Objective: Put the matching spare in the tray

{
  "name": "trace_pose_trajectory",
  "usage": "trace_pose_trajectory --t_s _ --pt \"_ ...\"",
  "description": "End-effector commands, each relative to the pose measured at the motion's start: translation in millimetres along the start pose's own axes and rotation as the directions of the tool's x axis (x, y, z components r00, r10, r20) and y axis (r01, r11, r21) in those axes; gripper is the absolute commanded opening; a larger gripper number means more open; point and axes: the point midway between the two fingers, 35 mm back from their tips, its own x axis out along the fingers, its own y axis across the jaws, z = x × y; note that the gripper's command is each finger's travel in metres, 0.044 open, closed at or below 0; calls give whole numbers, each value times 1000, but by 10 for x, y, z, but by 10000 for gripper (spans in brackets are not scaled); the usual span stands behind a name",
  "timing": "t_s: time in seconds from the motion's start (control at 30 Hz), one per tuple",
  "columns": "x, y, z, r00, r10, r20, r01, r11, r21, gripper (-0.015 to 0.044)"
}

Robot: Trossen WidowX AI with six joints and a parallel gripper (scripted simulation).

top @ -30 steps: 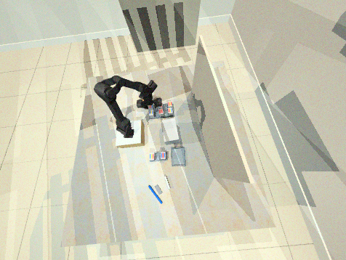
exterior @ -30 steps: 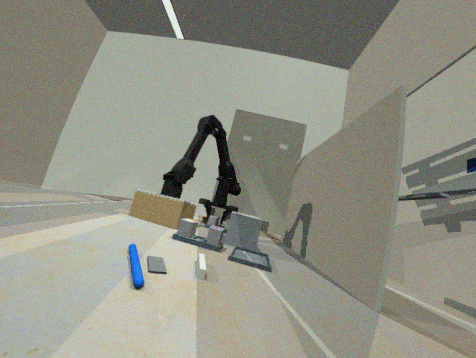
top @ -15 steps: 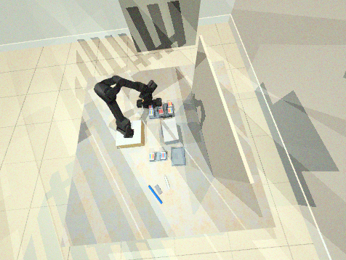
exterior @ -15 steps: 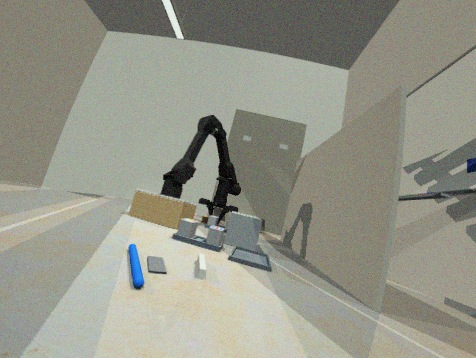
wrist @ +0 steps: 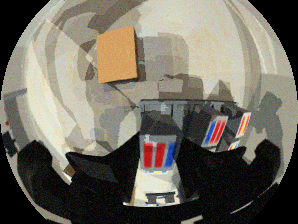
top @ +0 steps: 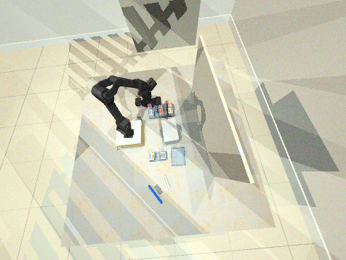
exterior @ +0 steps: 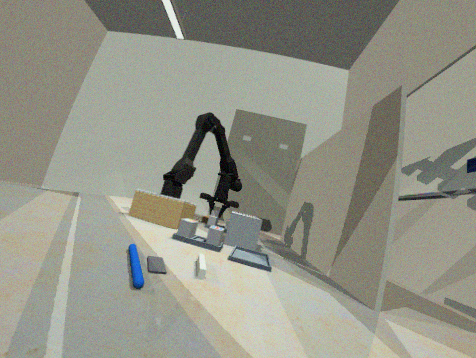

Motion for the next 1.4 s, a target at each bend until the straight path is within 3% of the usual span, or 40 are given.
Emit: trace_pose_trajectory --t_s 0.0,0.13,0.7,1.1,1.37 --pt "-366 -30 36 1000 -17 21 17 1000 -2 0" --pt "-550 -14 13 1000 -17 21 17 1000 -1 0" --pt "-526 -2 0 1000 -10 14 10 1000 4 0" --pt "-1238 77 -23 1000 -17 20 17 1000 0 0" --pt "-1280 78 -32 1000 -17 21 17 1000 0 0"
